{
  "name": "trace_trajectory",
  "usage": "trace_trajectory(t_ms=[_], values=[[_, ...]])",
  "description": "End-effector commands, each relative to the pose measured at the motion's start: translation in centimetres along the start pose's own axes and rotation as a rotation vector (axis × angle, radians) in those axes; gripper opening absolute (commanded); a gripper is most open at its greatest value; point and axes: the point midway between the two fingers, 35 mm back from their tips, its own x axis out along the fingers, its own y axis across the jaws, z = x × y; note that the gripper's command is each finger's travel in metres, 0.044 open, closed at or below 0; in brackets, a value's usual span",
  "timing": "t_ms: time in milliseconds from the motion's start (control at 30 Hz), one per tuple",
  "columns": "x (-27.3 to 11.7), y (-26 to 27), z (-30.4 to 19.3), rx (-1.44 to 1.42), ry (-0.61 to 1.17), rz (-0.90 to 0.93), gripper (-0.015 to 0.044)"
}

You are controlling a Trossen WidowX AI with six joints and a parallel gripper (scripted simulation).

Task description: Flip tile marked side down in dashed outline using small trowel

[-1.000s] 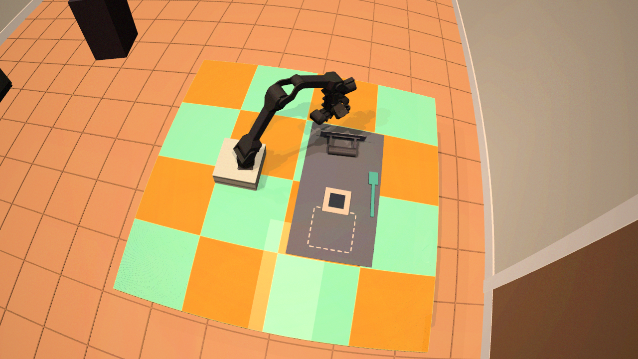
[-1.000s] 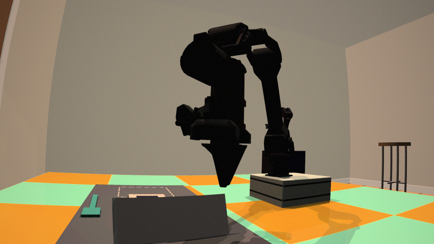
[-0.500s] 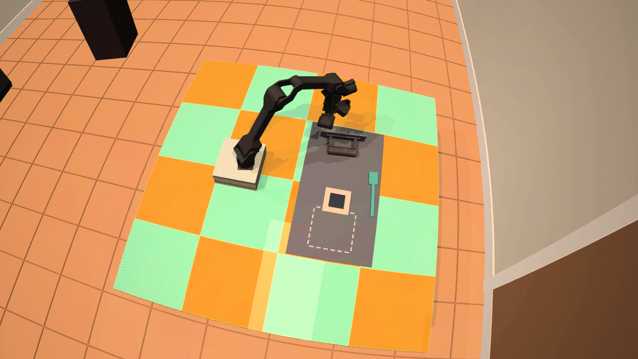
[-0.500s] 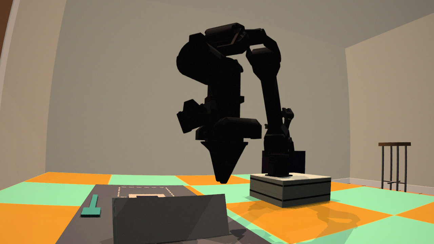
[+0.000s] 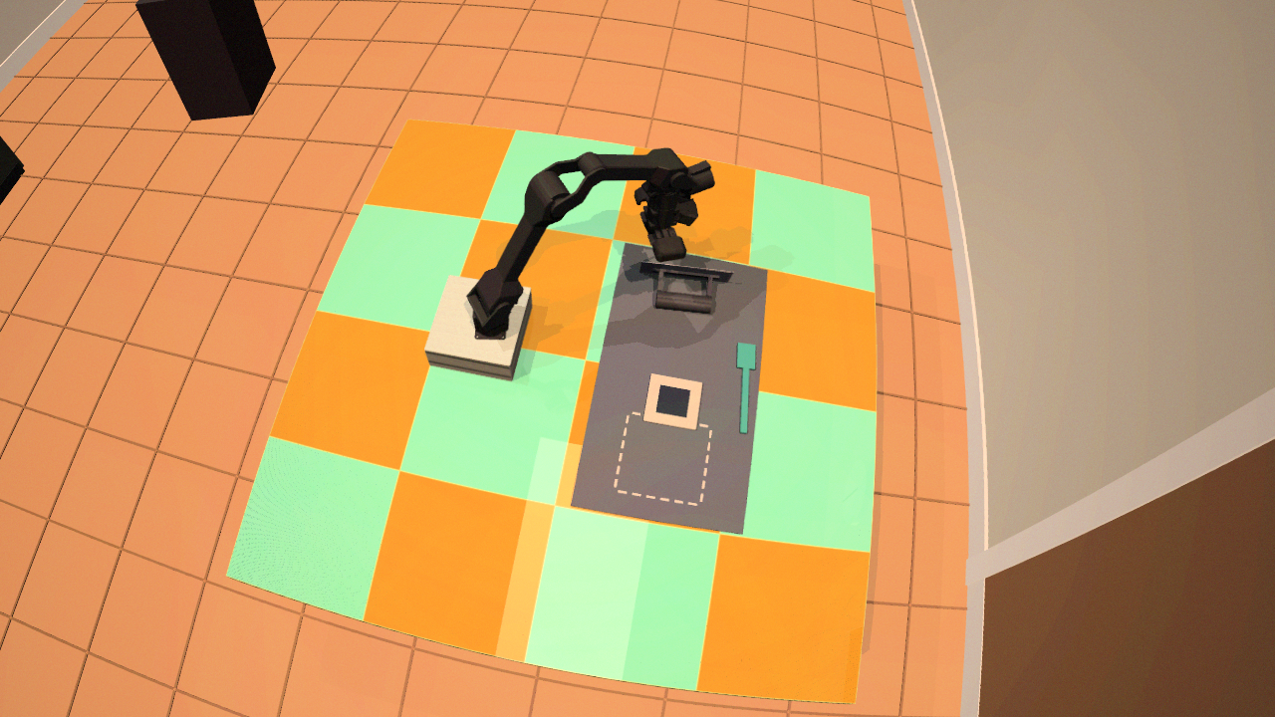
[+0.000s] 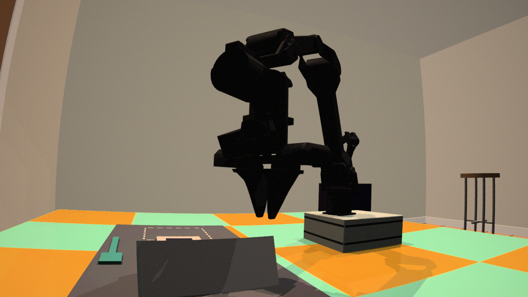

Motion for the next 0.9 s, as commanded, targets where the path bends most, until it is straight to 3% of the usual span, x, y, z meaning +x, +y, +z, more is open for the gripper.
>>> trace_trajectory(t_ms=[0,867], values=[[0.0,-0.4,-0.3,-0.150,0.007,-0.001,0.0100],[-0.7,-2.3,-1.1,-1.048,0.011,0.002,0.0100]])
